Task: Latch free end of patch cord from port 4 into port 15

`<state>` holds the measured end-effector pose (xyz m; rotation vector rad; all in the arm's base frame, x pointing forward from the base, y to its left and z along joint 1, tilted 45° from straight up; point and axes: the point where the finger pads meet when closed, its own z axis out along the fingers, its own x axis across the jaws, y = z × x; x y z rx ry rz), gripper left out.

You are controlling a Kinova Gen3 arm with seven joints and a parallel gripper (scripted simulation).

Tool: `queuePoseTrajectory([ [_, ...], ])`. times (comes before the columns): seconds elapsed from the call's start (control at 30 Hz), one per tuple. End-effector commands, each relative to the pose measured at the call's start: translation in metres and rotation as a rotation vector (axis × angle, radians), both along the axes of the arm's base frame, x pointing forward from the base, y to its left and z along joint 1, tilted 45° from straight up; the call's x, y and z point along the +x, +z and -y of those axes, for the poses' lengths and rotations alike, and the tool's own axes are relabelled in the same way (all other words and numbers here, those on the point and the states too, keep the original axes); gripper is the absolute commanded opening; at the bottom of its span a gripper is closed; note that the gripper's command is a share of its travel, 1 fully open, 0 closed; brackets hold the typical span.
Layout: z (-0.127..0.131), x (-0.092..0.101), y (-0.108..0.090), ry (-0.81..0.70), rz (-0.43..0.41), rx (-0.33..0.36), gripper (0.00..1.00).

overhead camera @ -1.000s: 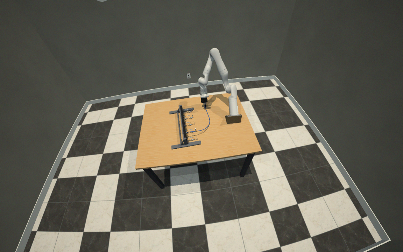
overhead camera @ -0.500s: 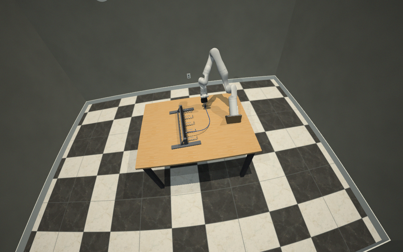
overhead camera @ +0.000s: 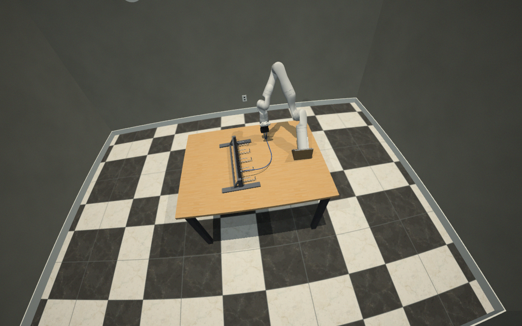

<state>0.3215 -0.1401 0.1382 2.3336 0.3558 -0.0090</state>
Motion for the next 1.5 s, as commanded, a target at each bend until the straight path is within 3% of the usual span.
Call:
queuePoseTrajectory([
  [0.0, -0.002, 0.001, 0.001, 0.004, 0.003, 0.002, 0.00],
  [1.47, -0.040, -0.004, 0.040, 0.004, 0.003, 0.002, 0.00],
])
